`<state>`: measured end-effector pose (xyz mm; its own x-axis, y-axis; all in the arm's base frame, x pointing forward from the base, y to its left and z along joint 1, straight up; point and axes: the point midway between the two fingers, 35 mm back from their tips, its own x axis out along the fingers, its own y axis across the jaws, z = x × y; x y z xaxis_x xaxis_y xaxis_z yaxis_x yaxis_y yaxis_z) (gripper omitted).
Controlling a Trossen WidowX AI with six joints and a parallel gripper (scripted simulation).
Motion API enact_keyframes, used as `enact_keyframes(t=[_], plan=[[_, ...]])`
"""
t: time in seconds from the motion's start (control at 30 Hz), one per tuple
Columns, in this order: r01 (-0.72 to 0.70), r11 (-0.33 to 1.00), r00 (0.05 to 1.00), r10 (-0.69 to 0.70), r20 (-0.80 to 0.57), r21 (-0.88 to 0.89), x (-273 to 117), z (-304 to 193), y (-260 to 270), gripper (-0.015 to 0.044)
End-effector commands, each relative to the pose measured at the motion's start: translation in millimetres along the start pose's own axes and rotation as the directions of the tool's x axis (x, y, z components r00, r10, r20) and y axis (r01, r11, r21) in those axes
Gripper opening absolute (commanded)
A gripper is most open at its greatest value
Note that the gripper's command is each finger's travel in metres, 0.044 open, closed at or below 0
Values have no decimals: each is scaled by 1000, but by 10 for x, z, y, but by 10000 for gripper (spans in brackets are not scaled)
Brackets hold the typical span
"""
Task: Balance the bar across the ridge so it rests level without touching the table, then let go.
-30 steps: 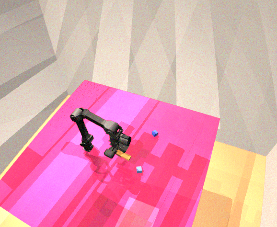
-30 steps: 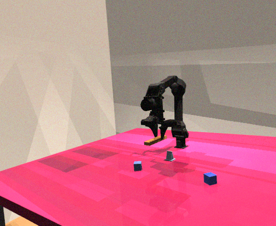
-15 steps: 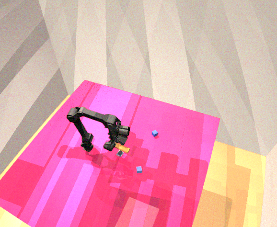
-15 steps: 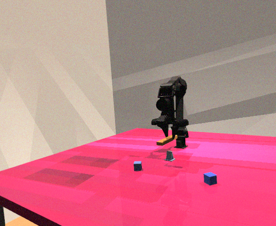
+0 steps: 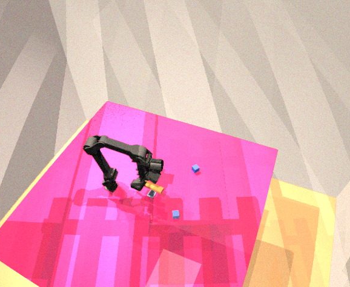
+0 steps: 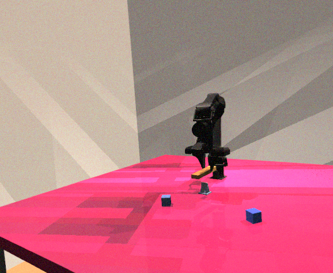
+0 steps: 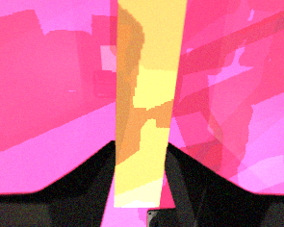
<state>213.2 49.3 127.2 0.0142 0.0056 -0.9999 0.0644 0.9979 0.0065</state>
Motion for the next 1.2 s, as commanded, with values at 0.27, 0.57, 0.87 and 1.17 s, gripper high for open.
enact_keyframes(t=[0.27,0.57,0.87,1.17], plan=[[1,1000,1000,-1,4,5,207,-1,-8,0],[1,1000,1000,-1,3,5,297,-3,-13,0],[1,1000,1000,-1,4,5,287,-2,-13,0],[1,1000,1000,-1,4,5,294,-2,-13,0]])
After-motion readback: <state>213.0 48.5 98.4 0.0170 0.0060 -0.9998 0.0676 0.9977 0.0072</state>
